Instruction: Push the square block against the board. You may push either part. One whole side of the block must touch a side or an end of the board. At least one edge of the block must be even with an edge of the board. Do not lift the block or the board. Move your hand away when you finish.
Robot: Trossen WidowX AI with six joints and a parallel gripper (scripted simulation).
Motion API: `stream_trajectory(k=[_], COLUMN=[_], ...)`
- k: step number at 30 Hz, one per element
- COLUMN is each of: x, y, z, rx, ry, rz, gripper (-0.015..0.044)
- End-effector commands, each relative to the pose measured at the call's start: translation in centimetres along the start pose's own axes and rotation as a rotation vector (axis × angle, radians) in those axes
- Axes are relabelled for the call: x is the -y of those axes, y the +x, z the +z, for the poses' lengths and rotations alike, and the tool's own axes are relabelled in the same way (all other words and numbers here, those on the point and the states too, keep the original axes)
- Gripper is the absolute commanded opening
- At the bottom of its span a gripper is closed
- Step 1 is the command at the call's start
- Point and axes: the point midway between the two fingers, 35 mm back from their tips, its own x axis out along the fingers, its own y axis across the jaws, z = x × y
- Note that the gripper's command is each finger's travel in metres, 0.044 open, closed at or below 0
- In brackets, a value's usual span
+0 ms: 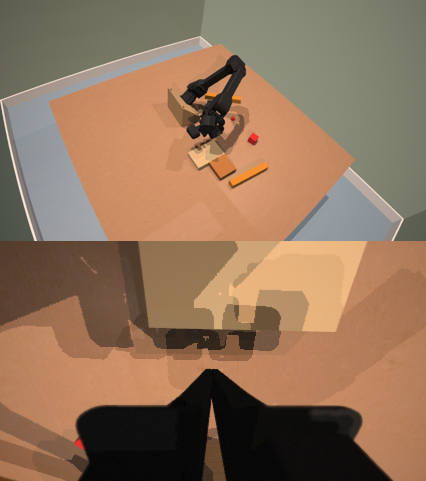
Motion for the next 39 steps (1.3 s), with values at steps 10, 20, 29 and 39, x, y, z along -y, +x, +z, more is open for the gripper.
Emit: stream_trajectory(k=[10,20,29,39], x=[-0.1,-0.1,-0.1,-0.1], y=[5.5,5.5,5.6,5.6], z=[-0.3,0.8,1.8,1.9], rx=[-0.01,-0.009,-0.009,-0.009], ry=[-0.01,-0.01,-0.011,-0.011], rz=[0.009,0.008,0.008,0.008], gripper=[0.0,0.0,0.0,0.0])
